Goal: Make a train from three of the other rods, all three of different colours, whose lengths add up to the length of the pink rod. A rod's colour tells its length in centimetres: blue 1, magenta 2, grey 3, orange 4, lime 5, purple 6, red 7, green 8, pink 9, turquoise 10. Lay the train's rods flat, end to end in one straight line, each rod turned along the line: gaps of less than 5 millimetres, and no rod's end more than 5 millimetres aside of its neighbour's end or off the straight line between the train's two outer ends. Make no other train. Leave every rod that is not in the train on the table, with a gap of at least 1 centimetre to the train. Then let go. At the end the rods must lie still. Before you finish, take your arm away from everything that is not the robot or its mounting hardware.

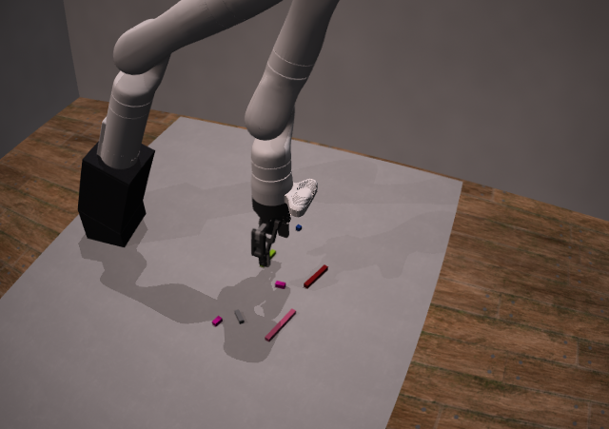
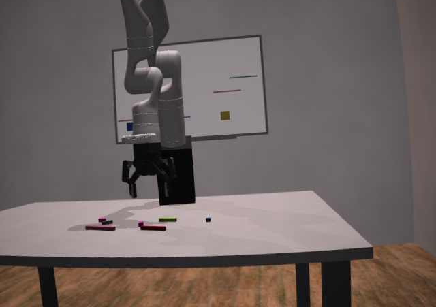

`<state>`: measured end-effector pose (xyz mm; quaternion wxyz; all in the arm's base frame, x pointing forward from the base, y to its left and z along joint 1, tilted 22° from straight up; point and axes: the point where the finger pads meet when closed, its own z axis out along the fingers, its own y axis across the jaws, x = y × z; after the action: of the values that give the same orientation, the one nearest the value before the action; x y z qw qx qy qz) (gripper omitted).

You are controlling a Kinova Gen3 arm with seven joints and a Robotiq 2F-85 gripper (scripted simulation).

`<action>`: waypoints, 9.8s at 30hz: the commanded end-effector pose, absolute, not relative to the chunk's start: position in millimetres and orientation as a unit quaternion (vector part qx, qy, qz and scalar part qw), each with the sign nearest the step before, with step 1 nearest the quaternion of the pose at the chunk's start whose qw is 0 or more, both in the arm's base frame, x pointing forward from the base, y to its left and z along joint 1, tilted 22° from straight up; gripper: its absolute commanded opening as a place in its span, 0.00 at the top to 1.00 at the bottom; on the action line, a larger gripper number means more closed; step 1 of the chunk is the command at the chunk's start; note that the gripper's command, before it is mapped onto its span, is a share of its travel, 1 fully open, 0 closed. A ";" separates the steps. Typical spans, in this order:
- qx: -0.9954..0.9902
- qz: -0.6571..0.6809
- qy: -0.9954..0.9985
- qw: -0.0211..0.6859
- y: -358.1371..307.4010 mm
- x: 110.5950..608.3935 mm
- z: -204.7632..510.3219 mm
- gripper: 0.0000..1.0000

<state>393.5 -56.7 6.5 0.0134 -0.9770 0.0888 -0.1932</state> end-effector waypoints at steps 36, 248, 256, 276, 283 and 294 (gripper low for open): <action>-0.978 -0.195 0.074 0.009 -57.5 394.0 6.6 0.00; -0.156 -0.026 -0.968 -0.195 -54.7 396.6 6.9 0.00; -0.242 -0.043 -0.950 -0.195 -51.6 399.1 6.4 0.00; -0.585 -0.114 -0.786 -0.166 -33.2 403.1 6.7 0.00; -0.680 -0.133 -0.706 -0.147 -25.2 402.0 7.8 0.00; -0.742 -0.145 -0.641 -0.131 -18.8 400.5 8.8 0.00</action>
<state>399.4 -18.6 6.7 -0.1313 -0.7376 -0.6471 -0.1418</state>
